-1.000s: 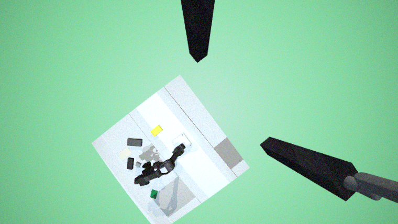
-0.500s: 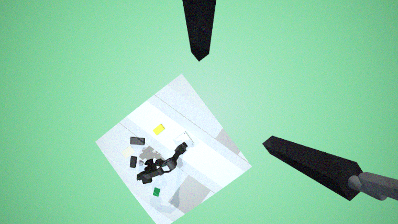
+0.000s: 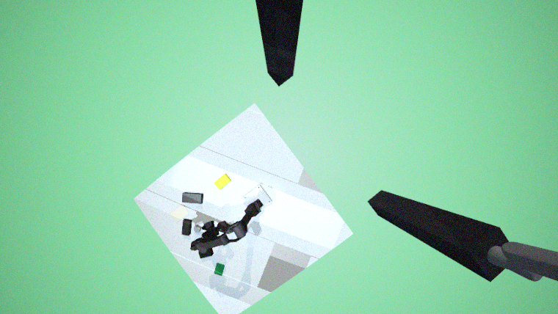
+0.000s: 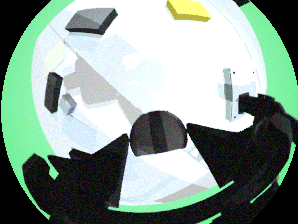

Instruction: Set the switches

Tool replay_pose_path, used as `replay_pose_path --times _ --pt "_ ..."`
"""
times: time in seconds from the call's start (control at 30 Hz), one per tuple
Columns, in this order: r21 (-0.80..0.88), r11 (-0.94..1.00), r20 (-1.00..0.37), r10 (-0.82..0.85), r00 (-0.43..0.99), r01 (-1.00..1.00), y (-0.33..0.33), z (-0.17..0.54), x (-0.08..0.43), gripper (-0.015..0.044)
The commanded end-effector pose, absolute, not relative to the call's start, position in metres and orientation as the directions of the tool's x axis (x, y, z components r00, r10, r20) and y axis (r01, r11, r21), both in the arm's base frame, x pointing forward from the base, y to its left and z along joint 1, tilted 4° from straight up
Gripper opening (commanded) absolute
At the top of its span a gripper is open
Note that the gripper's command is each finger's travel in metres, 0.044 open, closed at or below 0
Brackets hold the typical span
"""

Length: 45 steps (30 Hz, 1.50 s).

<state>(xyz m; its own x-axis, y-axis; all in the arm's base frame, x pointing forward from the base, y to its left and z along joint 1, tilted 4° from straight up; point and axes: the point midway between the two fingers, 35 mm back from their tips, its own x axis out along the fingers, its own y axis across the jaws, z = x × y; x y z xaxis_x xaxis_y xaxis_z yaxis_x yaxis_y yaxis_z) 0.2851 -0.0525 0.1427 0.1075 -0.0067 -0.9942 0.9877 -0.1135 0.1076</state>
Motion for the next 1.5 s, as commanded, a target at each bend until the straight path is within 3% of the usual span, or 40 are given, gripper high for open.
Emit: replay_pose_path --times 0.0,1.47 --pt "0.105 -0.11 -0.994 -0.007 0.105 0.988 -0.056 0.14 0.284 0.0336" --pt "0.105 -0.11 -0.994 -0.01 0.104 0.988 -0.083 0.121 0.283 0.0336"
